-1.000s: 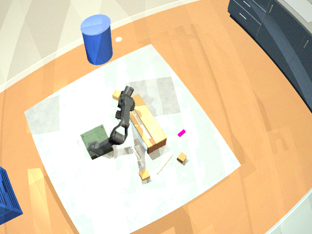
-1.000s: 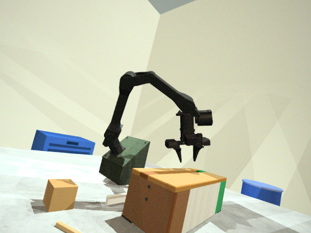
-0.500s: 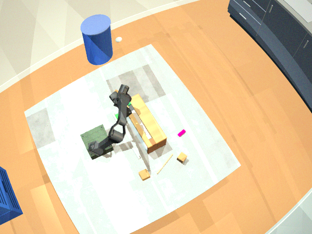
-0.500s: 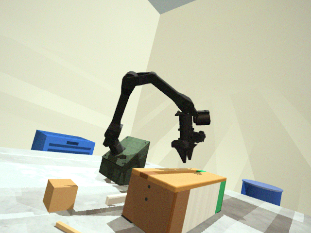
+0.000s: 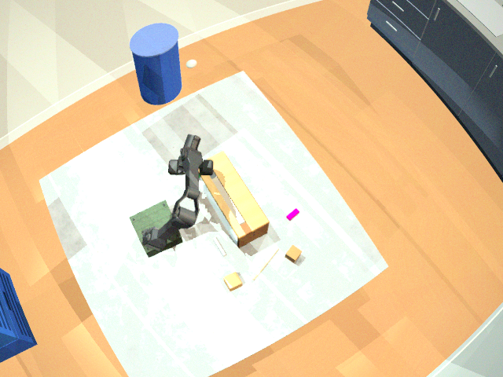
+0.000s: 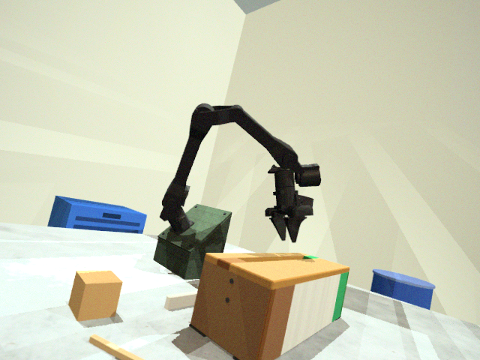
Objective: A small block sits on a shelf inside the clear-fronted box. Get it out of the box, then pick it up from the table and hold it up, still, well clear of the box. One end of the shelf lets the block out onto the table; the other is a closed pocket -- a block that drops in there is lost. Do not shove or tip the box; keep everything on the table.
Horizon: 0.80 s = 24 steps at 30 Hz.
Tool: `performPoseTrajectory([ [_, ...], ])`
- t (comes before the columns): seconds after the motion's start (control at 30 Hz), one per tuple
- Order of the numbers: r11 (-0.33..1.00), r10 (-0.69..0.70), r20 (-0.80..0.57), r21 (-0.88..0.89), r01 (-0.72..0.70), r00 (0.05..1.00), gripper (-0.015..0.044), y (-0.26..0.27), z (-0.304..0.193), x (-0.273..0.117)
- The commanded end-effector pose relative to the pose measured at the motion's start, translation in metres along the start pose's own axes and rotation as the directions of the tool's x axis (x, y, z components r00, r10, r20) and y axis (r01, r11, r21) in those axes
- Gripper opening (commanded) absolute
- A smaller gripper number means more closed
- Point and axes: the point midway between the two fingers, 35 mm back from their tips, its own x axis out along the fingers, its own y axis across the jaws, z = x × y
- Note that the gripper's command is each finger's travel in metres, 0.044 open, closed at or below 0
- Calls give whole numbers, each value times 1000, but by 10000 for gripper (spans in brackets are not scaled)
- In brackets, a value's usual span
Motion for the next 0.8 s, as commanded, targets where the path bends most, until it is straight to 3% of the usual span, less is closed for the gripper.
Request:
performPoseTrajectory([
  [0.0,600,-118,-13,-797,61,993,285,13,2,-2],
  [0.37,13,-191,-12,-1000,-10,982,285,19,3,-5],
  [0.67,-470,-246,-8,-873,-127,969,285,23,4,-7],
  [0.77,-550,-253,-7,-821,-150,967,285,24,4,-7],
])
